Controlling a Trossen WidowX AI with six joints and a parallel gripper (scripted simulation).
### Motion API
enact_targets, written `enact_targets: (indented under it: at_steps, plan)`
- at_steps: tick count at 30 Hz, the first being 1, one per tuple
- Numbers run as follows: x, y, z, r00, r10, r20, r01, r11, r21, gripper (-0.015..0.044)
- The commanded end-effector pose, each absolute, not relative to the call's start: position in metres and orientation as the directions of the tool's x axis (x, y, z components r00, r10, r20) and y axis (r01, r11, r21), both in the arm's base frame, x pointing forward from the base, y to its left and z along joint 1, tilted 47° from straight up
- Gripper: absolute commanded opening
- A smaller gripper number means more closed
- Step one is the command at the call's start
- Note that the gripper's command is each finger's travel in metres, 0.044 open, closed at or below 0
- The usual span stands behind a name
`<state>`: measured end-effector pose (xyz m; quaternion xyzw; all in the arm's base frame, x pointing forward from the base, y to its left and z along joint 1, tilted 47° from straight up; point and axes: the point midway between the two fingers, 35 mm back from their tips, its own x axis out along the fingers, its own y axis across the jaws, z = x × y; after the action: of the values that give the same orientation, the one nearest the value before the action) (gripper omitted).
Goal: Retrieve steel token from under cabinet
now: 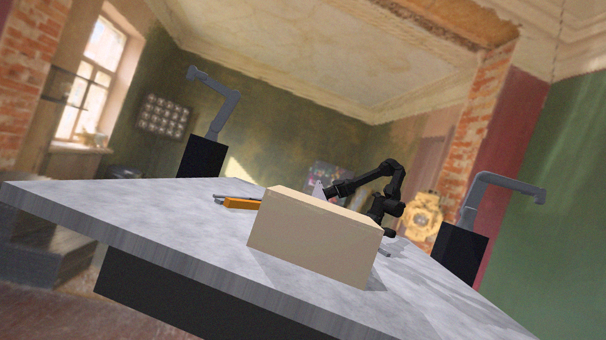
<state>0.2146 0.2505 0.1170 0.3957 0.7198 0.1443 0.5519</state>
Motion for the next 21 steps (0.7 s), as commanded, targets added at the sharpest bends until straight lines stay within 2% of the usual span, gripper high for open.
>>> enact_targets:
  at_steps: [1, 2, 18, 21]
  plan:
    - [0.2146, 0.2505, 0.1170, -0.075, 0.733, -0.676, 0.411, 0.641, 0.649, 0.0253]
    - [0.2146, 0.2505, 0.1170, -0.074, 0.734, -0.675, 0.411, 0.639, 0.650, 0.0270]
    - [0.2118, 0.2533, 0.1151, -0.074, 0.734, -0.675, 0.412, 0.639, 0.650, 0.0270]
    - [0.2157, 0.2526, 0.1173, -0.070, 0.735, -0.674, 0.406, 0.638, 0.654, 0.0191]
